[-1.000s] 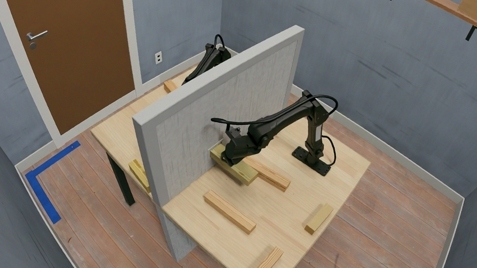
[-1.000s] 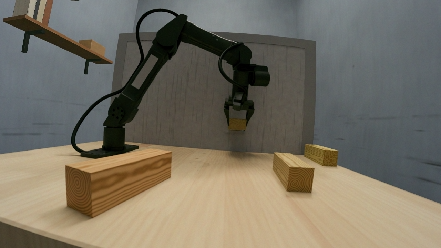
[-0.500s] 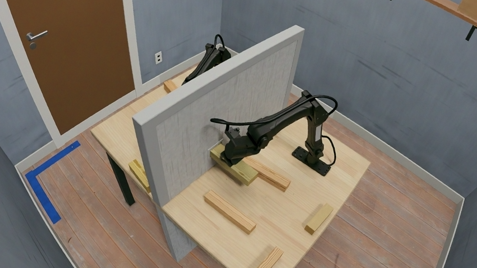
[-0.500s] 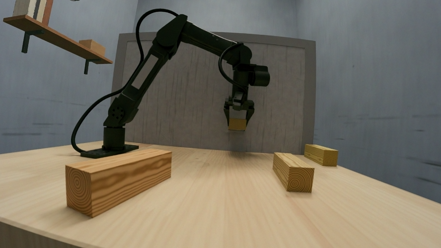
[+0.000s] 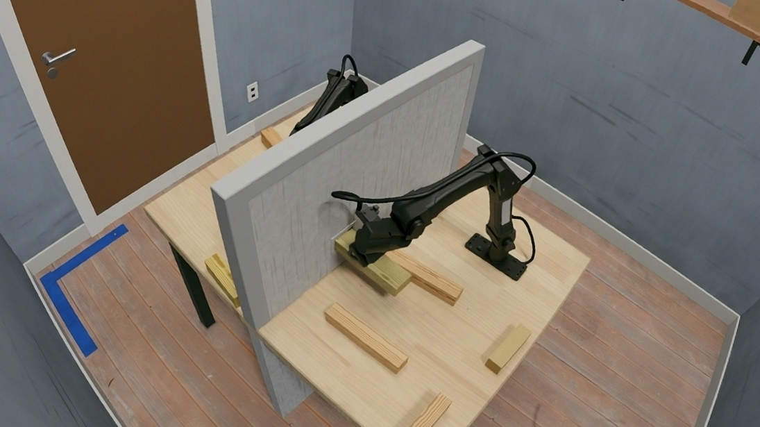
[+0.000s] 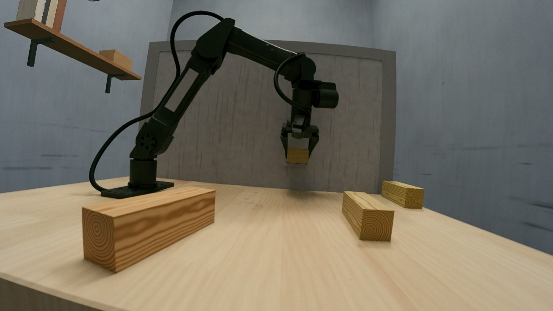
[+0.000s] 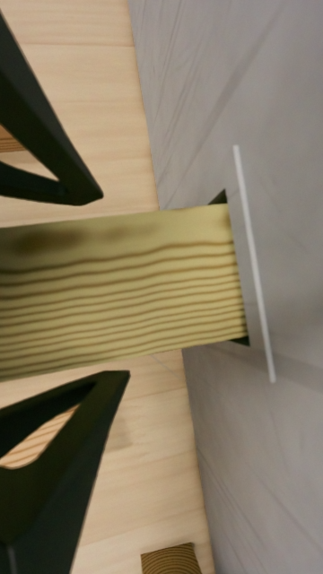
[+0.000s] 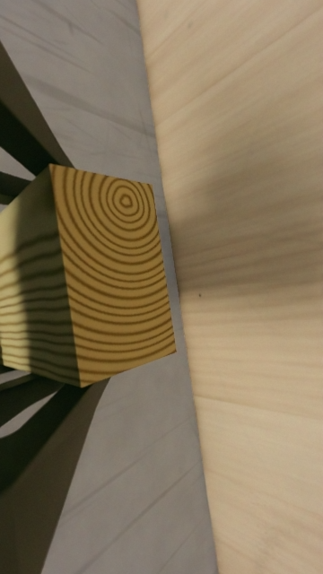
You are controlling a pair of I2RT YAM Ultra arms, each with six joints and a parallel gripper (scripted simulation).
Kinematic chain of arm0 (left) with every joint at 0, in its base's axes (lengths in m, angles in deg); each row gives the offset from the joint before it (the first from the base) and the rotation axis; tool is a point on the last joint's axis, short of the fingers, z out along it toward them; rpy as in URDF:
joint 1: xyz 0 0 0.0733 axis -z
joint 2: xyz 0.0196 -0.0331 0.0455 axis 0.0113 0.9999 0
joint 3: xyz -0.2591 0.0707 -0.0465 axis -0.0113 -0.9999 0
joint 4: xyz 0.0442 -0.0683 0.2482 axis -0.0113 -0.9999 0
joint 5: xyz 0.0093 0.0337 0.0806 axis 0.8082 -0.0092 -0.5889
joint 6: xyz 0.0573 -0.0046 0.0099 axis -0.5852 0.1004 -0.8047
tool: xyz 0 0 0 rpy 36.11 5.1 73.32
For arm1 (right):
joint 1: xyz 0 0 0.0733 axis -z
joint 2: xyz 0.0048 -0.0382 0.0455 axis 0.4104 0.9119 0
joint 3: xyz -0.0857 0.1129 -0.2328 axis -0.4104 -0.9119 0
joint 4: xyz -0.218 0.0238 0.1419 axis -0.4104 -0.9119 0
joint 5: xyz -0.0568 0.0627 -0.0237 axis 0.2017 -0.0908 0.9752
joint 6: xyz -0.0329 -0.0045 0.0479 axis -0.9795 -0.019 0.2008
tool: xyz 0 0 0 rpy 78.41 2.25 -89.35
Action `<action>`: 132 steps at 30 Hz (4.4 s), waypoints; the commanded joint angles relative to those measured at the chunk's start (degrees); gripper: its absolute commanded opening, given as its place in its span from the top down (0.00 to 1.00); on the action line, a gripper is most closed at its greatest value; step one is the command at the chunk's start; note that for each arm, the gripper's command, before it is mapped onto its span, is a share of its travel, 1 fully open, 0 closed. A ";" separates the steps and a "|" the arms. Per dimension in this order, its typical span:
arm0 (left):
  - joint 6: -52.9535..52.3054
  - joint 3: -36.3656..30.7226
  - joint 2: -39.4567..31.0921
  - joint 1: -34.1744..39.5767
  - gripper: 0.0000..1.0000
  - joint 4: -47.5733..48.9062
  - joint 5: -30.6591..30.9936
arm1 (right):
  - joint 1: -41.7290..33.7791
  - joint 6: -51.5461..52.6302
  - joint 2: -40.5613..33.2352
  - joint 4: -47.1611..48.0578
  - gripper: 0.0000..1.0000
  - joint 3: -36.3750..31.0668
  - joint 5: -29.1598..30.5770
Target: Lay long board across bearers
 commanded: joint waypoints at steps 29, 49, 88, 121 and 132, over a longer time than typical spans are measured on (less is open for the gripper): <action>3.59 -3.58 1.59 3.08 0.22 7.46 -0.36 | -0.09 0.40 -2.85 0.38 1.00 3.02 -3.77; 3.51 -1.82 0.93 2.85 1.00 6.33 0.15 | -0.09 0.39 -2.86 0.52 1.00 3.02 -3.77; 3.49 -1.81 0.93 2.85 1.00 6.69 0.15 | -0.12 0.46 -0.80 -2.65 0.22 5.18 -3.52; 3.49 -1.81 0.93 2.85 1.00 6.69 0.15 | 4.90 -4.41 -1.51 -20.55 0.22 23.75 -4.15; 3.49 -1.81 0.93 2.85 1.00 6.69 0.15 | 6.15 -20.38 -5.65 -9.95 0.22 20.79 1.95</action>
